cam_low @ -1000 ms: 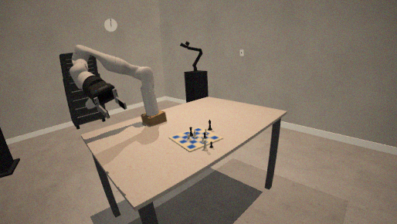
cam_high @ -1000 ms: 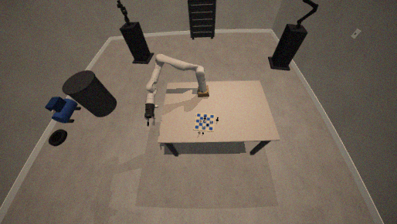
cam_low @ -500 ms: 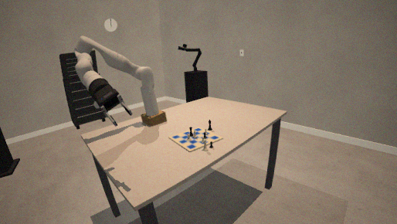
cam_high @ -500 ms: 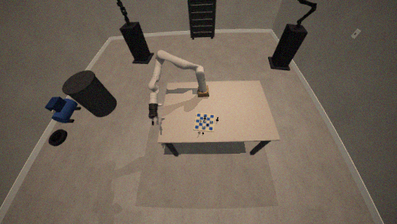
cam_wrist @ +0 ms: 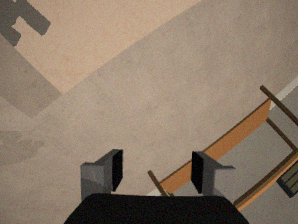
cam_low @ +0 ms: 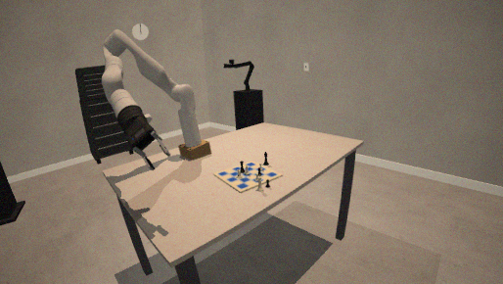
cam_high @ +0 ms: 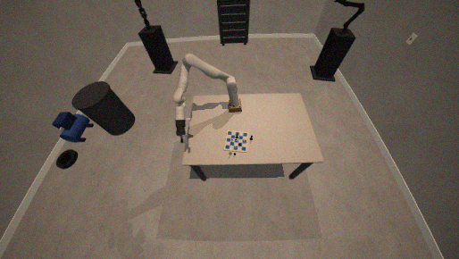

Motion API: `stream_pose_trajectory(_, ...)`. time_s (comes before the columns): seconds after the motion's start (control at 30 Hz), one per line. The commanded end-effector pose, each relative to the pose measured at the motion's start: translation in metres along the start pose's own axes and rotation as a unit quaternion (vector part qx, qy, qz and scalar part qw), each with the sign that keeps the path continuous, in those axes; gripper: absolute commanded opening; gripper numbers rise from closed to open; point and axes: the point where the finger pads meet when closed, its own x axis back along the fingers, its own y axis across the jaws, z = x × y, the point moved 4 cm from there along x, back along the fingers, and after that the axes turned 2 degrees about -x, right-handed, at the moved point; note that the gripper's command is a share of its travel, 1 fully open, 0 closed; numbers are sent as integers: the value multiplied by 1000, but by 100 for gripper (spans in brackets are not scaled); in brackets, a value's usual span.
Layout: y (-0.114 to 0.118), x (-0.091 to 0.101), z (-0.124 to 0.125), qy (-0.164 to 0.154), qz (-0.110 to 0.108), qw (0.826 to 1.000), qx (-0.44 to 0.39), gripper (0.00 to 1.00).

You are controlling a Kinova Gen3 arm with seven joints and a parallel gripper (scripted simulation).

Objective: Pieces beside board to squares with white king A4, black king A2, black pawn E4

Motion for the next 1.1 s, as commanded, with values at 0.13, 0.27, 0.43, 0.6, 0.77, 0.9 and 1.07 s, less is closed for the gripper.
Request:
stream_pose_trajectory(0.13, 19, -1, 14, 45, 13, 998, -41, 100)
stream_pose_trajectory(0.27, 18, 0, 31, 76, 31, 994, -76, 100)
stream_pose_trajectory(0.43, 16, 1, 51, 114, 53, 984, -129, 100)
stream_pose_trajectory(0.6, 15, 1, 64, 139, 66, 974, -164, 100)
stream_pose_trajectory(0.77, 12, 0, 91, 182, 93, 953, -226, 100)
stream_pose_trajectory(0.9, 10, 0, 111, 215, 113, 929, -279, 100)
stream_pose_trajectory(1.07, 7, -1, 138, 262, 140, 891, -343, 100)
